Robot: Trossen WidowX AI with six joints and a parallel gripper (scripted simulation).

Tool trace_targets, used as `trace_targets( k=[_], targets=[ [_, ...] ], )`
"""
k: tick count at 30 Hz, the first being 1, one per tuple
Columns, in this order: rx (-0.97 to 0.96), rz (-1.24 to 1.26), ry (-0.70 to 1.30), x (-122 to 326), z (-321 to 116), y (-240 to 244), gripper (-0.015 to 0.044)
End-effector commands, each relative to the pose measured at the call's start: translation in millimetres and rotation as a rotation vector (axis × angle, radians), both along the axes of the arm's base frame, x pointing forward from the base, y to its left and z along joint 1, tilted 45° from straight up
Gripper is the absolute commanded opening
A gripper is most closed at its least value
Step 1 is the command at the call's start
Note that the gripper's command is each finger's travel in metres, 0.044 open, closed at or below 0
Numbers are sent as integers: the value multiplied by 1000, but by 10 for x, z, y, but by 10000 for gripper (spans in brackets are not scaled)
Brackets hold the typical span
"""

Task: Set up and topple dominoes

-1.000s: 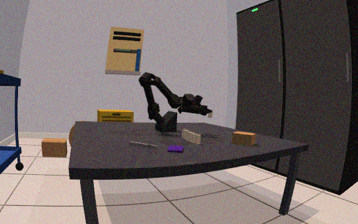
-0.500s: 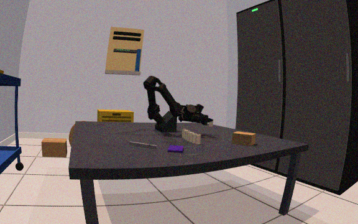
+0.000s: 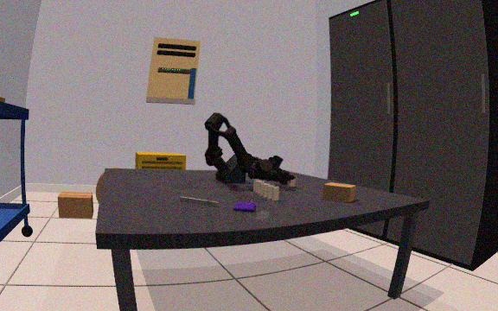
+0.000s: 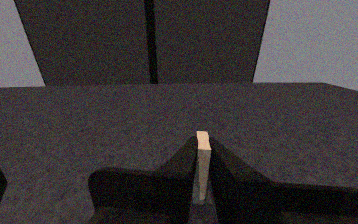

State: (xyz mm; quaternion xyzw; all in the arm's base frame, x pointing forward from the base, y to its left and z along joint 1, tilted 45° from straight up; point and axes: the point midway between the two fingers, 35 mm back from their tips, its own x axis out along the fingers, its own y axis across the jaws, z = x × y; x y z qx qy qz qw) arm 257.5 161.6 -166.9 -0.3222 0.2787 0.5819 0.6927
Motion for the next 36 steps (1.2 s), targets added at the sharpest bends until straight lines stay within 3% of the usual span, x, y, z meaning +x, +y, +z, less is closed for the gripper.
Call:
trace_targets(
  k=[1,7,23,28,36],
  targets=[
    [6,7,-8,4,-9,-3,24],
    [6,7,-8,4,-9,-3,24],
    [5,7,-8,5,6,11,440],
    [5,3,-5,-2,332,339,440],
    [-39,-74,82,45,245,374,440]
  ],
)
